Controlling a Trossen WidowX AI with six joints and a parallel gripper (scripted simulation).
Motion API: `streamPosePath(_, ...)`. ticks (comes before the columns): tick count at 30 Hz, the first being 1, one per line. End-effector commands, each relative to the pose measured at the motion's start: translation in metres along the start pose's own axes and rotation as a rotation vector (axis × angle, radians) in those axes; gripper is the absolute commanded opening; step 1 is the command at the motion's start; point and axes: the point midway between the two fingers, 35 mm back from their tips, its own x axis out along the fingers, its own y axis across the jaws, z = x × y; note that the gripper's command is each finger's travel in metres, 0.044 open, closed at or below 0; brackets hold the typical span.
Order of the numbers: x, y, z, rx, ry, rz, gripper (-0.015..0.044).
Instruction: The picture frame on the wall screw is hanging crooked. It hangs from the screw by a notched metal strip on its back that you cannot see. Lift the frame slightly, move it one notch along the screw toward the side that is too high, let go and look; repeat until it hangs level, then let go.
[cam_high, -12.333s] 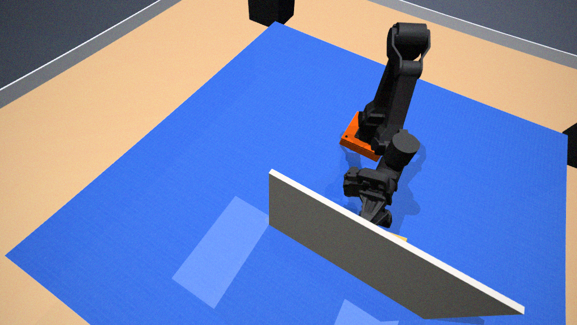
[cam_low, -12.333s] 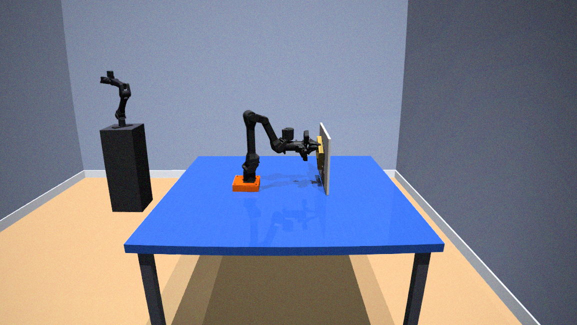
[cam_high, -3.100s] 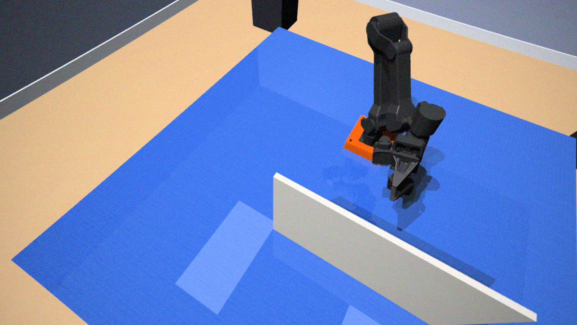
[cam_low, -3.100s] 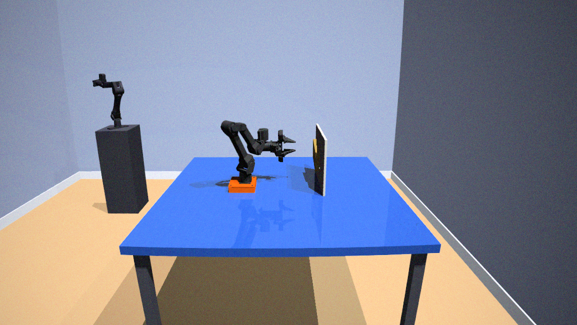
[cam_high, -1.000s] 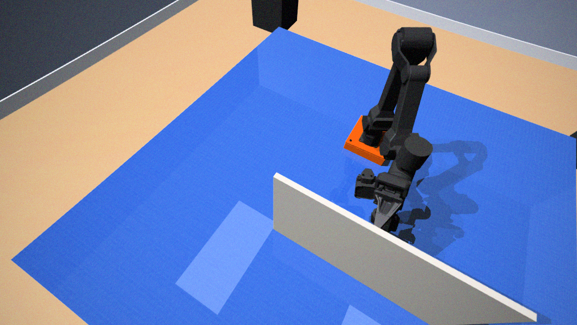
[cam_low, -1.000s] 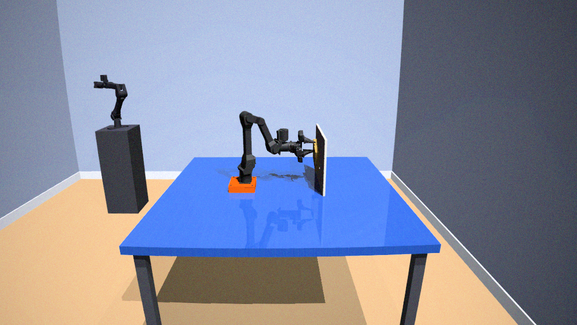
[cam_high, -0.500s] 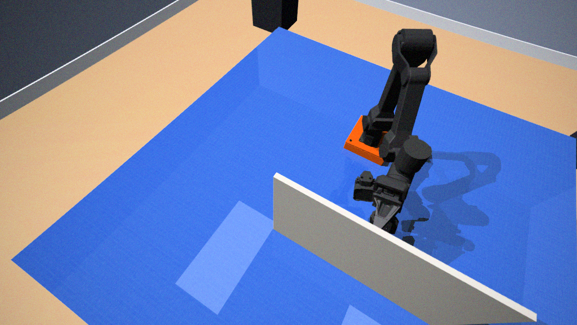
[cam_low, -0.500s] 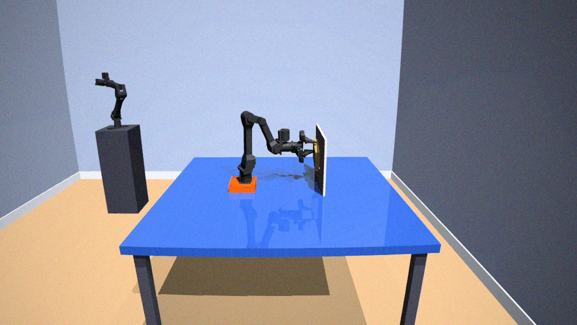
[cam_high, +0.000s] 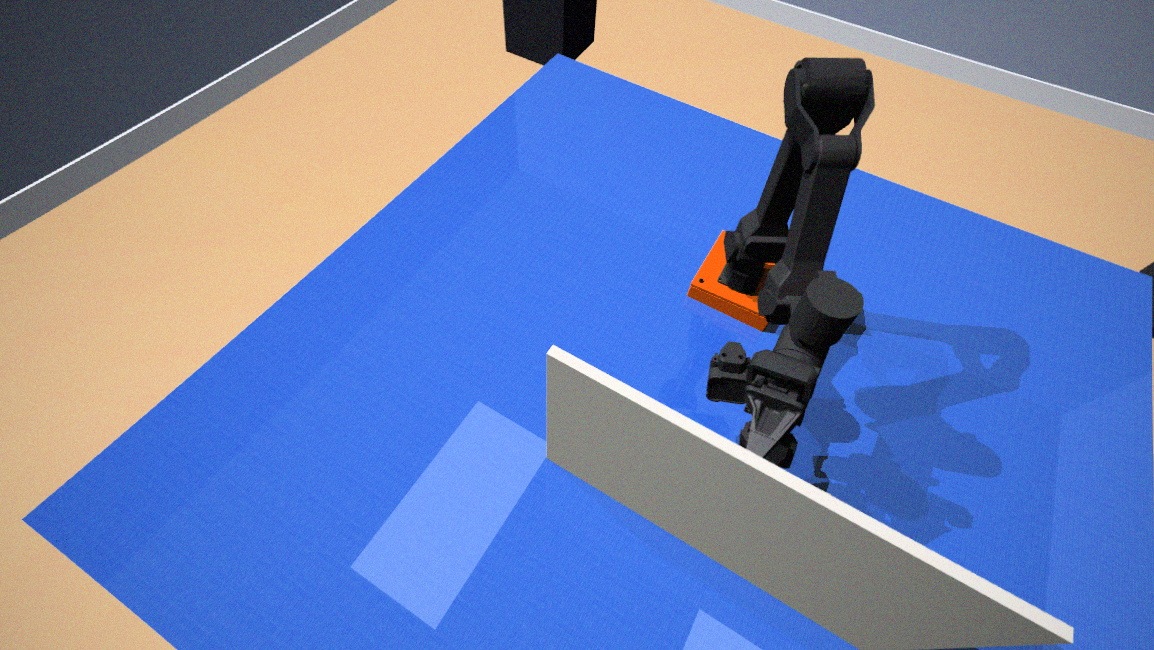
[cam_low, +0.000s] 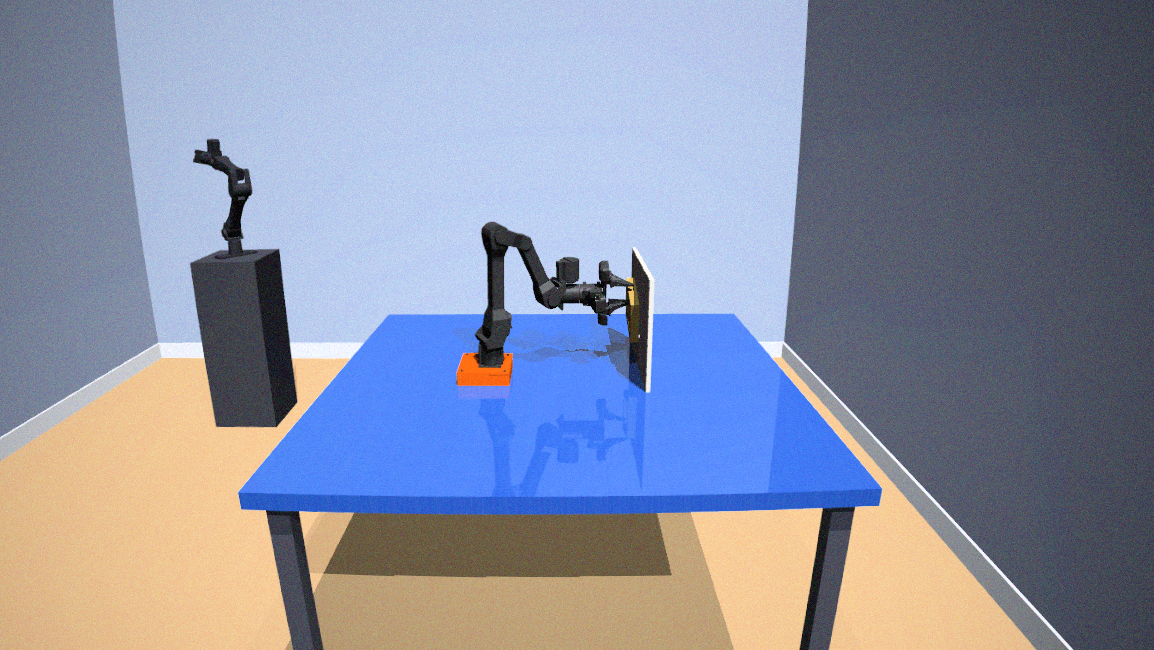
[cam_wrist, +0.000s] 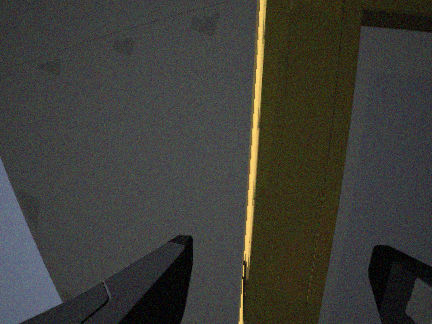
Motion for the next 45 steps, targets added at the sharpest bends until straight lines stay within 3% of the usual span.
streamPosePath(1, 0.0002, -0.0002, -0.0005, 0.004, 0.003, -0.001, 0.026)
streamPosePath(6, 0.0004, -0.0004, -0.0008, 0.004, 0.003, -0.001, 0.026)
streamPosePath(13, 0.0004, -0.0004, -0.0008, 0.004, 0.003, -0.001, 0.0076)
streamPosePath(21, 0.0004, -0.0004, -0.0008, 0.004, 0.003, -0.001, 0.0003)
streamPosePath(45, 0.0004, 0.0047, -0.0003, 0.004, 0.003, -0.001, 0.0)
